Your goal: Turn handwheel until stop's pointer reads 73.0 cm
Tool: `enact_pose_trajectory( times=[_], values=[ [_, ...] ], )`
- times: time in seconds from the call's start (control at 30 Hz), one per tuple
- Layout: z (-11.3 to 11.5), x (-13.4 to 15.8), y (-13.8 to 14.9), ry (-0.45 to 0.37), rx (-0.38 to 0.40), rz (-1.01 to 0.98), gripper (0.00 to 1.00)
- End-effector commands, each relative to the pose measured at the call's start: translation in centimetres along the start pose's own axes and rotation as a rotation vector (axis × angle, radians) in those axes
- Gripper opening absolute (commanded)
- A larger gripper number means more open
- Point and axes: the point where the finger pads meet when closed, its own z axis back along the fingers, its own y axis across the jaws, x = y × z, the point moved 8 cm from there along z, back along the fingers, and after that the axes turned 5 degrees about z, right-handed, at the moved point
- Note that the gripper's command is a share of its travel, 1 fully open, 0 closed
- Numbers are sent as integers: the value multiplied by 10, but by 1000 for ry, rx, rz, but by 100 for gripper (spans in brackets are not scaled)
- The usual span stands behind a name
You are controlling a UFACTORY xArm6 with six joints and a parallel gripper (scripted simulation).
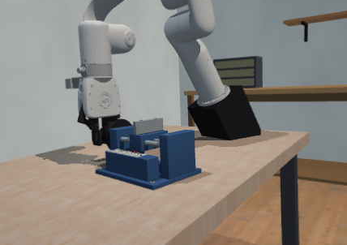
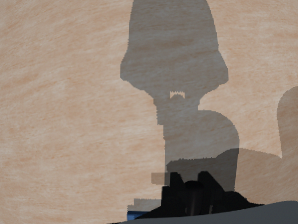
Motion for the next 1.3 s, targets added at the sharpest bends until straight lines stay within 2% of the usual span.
enact_pose_trajectory(
  times=[0.0,0.2,0.67,1.27],
  values=[
    [-10,0,3,1,2,0,6],
    [-20,1,10,1,2,0,6],
    [-28,3,30,1,2,0,6],
    [-10,5,58,1,2,0,6]
  ],
)
